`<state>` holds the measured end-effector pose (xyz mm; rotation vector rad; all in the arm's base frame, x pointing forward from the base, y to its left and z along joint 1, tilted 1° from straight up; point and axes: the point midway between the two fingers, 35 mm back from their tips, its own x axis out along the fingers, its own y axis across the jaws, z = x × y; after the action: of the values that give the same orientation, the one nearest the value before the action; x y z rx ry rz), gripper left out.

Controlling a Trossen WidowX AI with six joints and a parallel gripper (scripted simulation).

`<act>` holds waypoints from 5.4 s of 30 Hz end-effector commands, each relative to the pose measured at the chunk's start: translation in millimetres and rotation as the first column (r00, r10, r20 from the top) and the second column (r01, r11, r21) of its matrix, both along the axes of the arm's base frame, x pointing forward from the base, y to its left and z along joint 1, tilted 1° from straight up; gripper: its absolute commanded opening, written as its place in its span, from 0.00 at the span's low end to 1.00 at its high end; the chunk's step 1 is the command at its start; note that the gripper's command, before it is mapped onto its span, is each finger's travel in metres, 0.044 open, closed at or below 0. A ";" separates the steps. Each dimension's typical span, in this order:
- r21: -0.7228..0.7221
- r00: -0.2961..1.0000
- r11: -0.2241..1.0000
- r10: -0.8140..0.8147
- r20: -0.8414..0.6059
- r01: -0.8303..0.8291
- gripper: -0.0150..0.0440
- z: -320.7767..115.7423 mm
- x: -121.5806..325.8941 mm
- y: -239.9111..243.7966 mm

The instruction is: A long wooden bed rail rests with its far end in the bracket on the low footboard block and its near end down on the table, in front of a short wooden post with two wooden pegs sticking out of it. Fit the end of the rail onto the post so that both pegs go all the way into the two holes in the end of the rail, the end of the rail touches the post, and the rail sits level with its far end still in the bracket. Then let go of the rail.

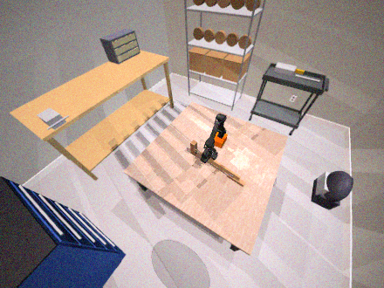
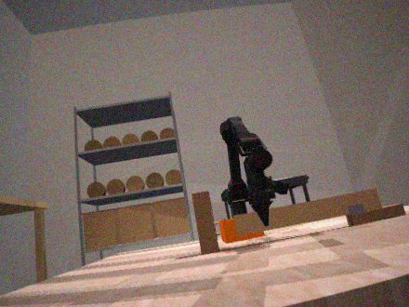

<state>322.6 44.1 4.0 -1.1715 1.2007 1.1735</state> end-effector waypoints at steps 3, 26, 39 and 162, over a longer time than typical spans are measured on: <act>0.000 1.000 1.000 0.003 0.002 -0.003 0.25 0.8 0.1 -2.4; -0.001 1.000 1.000 0.003 0.002 -0.003 0.25 0.7 -0.2 -9.9; -0.001 1.000 1.000 0.003 0.002 -0.003 0.25 0.0 -0.4 -14.1; -0.005 1.000 1.000 0.003 0.002 -0.003 0.25 -0.8 -2.1 -53.5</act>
<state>320.6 -7.9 3.1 -1.1741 1.2025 1.1707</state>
